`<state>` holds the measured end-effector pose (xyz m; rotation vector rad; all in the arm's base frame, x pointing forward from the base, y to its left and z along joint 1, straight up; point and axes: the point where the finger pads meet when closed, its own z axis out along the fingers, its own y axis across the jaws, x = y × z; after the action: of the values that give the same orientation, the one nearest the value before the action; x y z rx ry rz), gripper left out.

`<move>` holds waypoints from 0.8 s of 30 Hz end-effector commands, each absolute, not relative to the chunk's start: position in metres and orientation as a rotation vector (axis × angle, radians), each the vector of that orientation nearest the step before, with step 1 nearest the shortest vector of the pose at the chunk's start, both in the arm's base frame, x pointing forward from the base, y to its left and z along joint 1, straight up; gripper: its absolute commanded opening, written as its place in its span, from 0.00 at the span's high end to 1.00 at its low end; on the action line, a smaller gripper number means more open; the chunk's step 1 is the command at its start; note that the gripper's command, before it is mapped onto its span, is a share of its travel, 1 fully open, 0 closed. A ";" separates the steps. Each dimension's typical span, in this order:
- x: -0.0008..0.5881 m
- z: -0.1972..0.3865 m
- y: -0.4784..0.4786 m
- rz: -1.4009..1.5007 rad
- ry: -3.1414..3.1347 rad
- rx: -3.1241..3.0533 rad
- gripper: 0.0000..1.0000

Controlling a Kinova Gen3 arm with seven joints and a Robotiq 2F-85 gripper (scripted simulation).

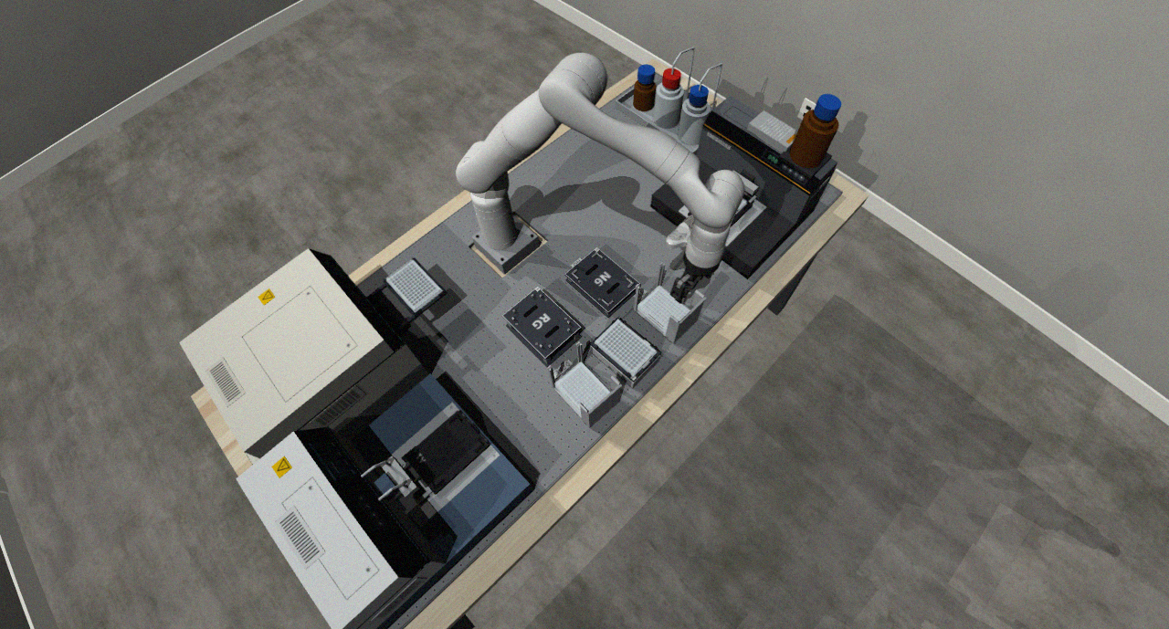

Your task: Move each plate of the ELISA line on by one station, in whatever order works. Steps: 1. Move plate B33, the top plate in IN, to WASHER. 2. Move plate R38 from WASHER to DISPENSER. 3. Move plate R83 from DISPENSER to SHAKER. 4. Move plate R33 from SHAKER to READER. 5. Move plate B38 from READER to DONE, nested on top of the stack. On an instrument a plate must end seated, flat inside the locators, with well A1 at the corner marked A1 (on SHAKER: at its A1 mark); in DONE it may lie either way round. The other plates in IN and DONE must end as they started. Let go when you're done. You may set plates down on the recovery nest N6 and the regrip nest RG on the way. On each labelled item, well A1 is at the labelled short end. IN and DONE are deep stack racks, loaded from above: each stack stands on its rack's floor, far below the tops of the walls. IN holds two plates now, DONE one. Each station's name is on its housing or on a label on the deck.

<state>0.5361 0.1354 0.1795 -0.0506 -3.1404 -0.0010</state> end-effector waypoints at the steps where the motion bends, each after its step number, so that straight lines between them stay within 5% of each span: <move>1: 0.526 0.181 0.136 -0.002 -3.143 -0.051 0.00; 24: 0.483 0.181 0.137 -0.002 -3.143 -0.051 0.00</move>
<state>0.4825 0.1373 0.1796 -0.0504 -3.1407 -0.0009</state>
